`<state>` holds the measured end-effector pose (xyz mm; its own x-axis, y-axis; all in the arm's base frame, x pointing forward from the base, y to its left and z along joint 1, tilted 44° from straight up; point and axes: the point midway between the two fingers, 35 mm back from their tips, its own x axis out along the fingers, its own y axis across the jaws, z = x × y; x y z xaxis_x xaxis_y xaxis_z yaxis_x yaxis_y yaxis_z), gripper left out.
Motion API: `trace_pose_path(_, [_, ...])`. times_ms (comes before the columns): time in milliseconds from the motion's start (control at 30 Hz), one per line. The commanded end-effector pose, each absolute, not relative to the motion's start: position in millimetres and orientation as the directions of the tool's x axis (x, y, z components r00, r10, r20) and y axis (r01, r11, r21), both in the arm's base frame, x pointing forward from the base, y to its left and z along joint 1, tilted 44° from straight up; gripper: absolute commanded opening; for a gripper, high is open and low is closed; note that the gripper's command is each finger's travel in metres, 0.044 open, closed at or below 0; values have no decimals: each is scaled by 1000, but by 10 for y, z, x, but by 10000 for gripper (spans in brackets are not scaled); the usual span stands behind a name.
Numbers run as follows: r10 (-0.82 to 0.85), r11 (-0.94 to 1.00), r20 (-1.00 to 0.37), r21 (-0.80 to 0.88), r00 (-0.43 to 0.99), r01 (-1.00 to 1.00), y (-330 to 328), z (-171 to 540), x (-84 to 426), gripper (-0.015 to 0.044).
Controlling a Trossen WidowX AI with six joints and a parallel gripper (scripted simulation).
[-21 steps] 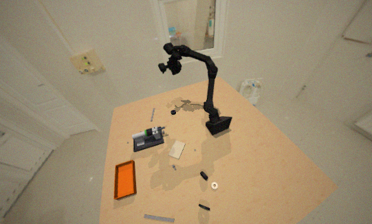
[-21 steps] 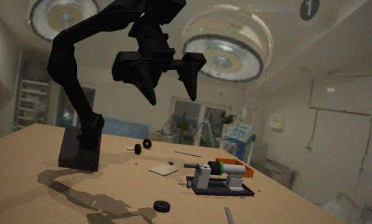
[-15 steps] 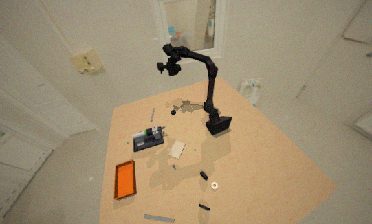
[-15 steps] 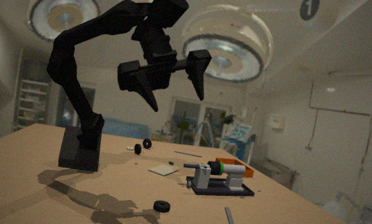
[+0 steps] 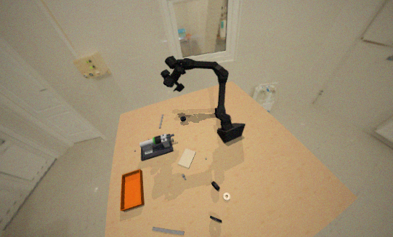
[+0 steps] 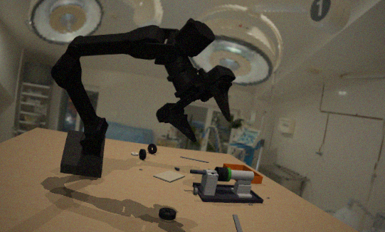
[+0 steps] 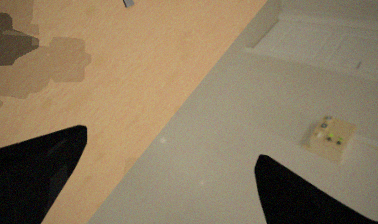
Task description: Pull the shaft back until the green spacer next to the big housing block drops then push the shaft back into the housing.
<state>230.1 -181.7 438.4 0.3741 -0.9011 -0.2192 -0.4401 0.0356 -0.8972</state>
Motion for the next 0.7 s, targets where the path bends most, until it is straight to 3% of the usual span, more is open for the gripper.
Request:
trace_pose_path(0, [-853, 355, -266, -926, 449, 125, -1737, 3845, 2789, 440])
trace_pose_path(300, [-817, 556, -295, -628, 495, 544, -1648, 3411, 3058, 440])
trace_pose_path(667, [-768, 579, -333, 8, 548, 816, -1498, 2836, 3294, 440])
